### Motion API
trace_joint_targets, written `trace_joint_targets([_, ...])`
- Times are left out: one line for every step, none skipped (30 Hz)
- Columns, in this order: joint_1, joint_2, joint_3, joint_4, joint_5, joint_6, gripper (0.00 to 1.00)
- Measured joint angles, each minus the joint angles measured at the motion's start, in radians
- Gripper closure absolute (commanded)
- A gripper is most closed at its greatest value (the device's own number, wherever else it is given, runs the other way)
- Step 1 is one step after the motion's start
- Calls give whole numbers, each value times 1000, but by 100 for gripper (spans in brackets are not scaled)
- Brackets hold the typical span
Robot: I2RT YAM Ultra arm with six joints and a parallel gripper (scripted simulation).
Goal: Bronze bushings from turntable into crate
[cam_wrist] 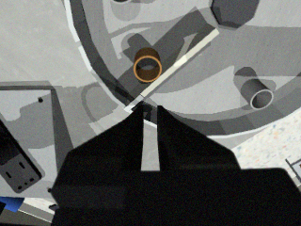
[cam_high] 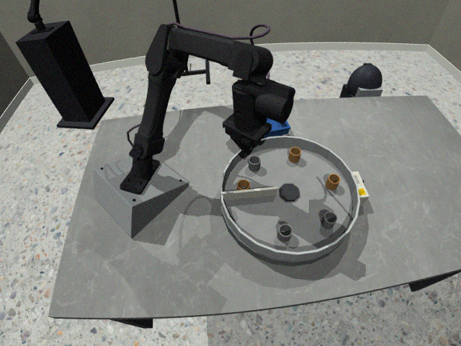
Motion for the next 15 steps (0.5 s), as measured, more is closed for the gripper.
trace_joint_targets([0, 0, 0, 0, 0, 0, 89])
trace_joint_targets([0, 0, 0, 0, 0, 0, 89])
trace_joint_targets([0, 0, 0, 0, 0, 0, 89])
trace_joint_targets([0, 0, 0, 0, 0, 0, 89])
trace_joint_targets([0, 0, 0, 0, 0, 0, 89])
trace_joint_targets([0, 0, 0, 0, 0, 0, 82])
trace_joint_targets([0, 0, 0, 0, 0, 0, 82])
trace_joint_targets([0, 0, 0, 0, 0, 0, 82])
trace_joint_targets([0, 0, 0, 0, 0, 0, 82])
trace_joint_targets([0, 0, 0, 0, 0, 0, 82])
trace_joint_targets([0, 0, 0, 0, 0, 0, 82])
trace_joint_targets([0, 0, 0, 0, 0, 0, 82])
trace_joint_targets([0, 0, 0, 0, 0, 0, 82])
trace_joint_targets([0, 0, 0, 0, 0, 0, 82])
trace_joint_targets([0, 0, 0, 0, 0, 0, 82])
